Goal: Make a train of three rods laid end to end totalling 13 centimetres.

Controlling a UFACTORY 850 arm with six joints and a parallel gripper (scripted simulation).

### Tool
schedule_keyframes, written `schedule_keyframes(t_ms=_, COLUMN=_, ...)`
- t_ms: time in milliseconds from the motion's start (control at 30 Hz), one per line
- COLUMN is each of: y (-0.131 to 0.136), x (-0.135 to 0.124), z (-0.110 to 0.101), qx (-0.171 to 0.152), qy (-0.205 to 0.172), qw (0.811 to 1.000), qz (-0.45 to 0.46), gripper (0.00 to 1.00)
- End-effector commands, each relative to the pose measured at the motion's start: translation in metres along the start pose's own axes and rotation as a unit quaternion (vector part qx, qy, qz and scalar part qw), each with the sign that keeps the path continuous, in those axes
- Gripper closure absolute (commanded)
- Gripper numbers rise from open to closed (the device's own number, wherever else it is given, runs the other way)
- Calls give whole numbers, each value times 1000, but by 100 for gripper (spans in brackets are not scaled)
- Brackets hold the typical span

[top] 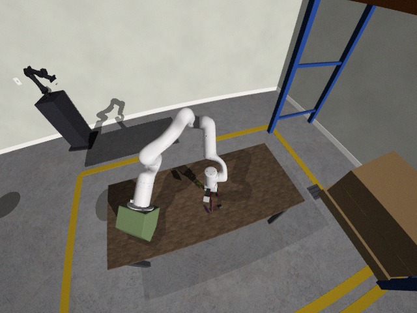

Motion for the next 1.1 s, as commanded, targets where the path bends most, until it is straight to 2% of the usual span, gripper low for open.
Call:
schedule_keyframes(t_ms=0, y=0, x=0, z=6, qx=1, qy=0, qw=1000, qz=0, gripper=76)
schedule_keyframes(t_ms=567, y=0, x=0, z=24, qx=1, qy=0, qw=1000, qz=0, gripper=76)
schedule_keyframes(t_ms=1067, y=0, x=0, z=26, qx=1, qy=0, qw=1000, qz=0, gripper=76)
Point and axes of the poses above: the point where the finger pads meet when closed, its own z axis out along the fingers, its own y axis across the jaws, x = y × z, the point moved 6 cm from there along -z, back along the fingers, and after that the axes turned 4 degrees about z, right-handed, at the moved point
